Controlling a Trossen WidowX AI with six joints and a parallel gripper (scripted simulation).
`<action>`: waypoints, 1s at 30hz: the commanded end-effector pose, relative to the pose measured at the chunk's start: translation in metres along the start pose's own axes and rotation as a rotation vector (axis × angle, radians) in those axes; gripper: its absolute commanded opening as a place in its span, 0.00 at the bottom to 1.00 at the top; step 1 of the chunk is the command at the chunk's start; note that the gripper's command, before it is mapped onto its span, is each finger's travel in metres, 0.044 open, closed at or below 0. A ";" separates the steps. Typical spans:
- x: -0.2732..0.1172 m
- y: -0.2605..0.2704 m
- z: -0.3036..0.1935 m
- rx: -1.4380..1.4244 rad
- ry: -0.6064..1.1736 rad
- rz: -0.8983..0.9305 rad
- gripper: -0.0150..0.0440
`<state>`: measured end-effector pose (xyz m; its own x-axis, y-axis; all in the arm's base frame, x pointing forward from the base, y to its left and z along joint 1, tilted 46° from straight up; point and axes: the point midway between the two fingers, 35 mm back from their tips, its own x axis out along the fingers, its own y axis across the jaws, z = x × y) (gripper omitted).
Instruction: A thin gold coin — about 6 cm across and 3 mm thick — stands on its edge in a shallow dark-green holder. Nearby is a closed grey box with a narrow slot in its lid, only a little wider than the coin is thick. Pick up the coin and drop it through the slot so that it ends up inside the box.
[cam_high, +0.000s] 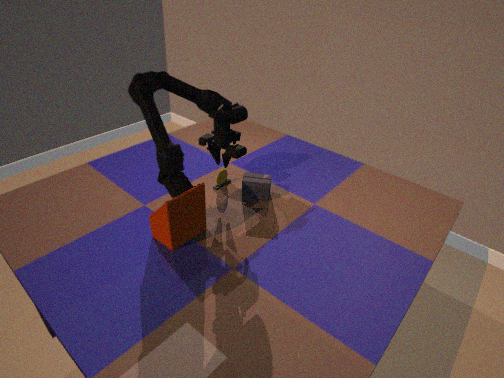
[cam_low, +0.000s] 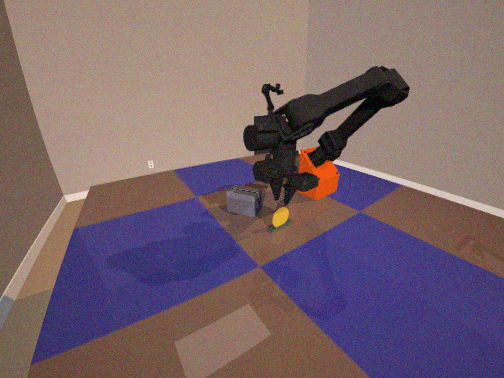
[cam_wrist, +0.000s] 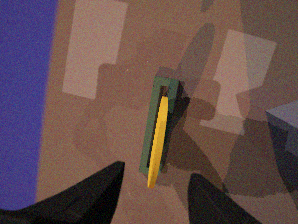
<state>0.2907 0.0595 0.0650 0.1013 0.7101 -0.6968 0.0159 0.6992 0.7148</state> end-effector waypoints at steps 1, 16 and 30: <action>0.007 0.000 -0.001 0.007 0.004 0.004 0.53; 0.032 -0.001 0.000 0.007 0.004 0.002 0.53; 0.054 -0.001 -0.001 0.007 0.004 0.004 0.53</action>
<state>0.2971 0.0925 0.0331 0.1057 0.7124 -0.6937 0.0128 0.6966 0.7173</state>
